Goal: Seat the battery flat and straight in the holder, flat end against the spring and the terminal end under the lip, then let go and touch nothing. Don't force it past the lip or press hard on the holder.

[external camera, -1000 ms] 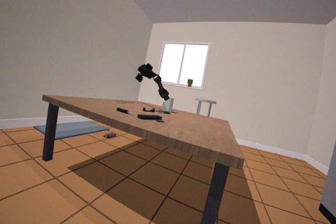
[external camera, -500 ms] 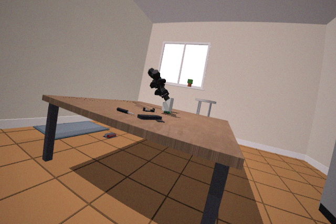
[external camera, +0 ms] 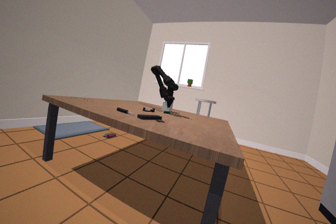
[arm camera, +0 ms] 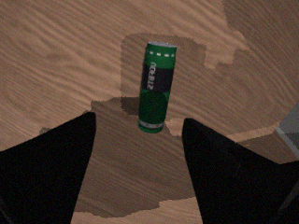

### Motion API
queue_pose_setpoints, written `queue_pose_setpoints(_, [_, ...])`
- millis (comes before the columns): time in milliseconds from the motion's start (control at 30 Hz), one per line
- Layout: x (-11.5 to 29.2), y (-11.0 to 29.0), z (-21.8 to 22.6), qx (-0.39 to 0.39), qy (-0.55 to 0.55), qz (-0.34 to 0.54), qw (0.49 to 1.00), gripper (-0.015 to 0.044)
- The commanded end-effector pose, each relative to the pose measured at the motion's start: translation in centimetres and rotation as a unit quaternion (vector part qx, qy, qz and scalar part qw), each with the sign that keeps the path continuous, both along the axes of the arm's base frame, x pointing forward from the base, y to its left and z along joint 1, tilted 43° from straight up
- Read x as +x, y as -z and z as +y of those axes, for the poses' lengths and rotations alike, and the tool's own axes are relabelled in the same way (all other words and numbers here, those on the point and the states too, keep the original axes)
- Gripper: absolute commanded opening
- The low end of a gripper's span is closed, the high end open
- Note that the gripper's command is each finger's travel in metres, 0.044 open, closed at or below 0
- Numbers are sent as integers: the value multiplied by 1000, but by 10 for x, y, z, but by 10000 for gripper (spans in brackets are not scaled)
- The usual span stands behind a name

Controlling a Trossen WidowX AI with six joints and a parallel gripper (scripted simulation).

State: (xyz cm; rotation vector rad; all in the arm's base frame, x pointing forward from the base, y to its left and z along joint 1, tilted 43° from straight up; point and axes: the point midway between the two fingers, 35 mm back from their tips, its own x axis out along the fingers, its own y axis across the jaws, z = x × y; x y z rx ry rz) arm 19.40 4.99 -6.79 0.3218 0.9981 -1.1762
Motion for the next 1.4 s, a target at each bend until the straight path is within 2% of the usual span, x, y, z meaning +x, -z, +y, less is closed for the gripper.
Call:
queue_pose_setpoints(0, [-8, 2, -6, -39, 15, -4, 999, 227])
queue_pose_setpoints(1300, [-7, 38, -41, -41, 15, -4, 999, 227])
queue_pose_setpoints(1367, [-7, 38, -41, -41, 15, -4, 999, 175])
